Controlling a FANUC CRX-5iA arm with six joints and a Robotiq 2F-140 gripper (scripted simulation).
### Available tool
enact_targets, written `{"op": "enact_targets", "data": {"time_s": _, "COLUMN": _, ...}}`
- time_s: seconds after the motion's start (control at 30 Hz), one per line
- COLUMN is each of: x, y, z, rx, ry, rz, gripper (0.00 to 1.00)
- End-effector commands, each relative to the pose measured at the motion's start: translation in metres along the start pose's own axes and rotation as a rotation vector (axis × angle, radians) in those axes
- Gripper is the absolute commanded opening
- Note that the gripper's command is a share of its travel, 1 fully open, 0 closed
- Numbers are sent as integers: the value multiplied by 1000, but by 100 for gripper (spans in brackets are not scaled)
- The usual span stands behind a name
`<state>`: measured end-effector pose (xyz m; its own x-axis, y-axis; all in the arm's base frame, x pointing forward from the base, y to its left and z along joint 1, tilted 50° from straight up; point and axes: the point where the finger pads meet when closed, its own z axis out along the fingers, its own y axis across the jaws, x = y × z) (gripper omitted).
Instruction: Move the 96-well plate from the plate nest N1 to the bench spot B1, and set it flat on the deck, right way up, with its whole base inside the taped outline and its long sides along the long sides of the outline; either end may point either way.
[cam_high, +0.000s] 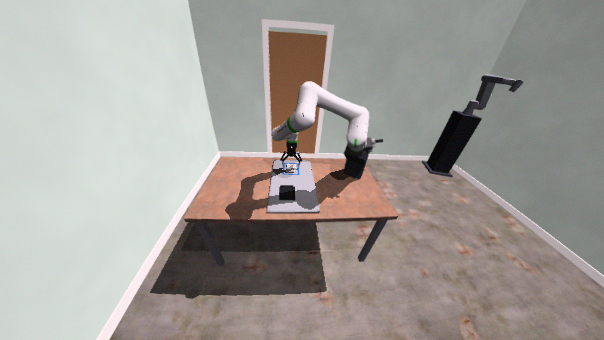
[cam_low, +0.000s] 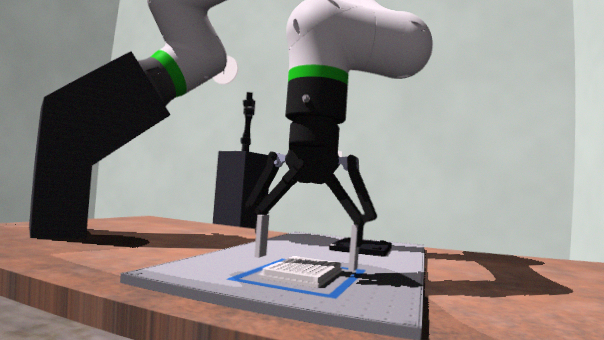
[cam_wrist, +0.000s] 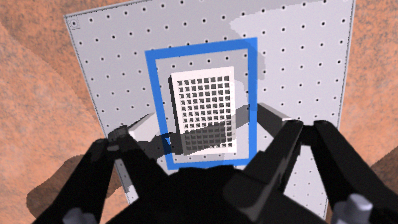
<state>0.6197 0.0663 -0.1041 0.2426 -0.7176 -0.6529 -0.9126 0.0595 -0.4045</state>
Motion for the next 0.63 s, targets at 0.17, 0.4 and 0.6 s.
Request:
{"op": "enact_targets", "data": {"time_s": 0.17, "x": 0, "y": 0, "z": -11, "rx": 0, "ry": 0, "rz": 0, "gripper": 100}}
{"op": "enact_targets", "data": {"time_s": 0.4, "x": 0, "y": 0, "z": -30, "rx": 0, "ry": 0, "rz": 0, "gripper": 100}}
{"op": "enact_targets", "data": {"time_s": 0.6, "x": 0, "y": 0, "z": -35, "rx": 0, "ry": 0, "rz": 0, "gripper": 100}}
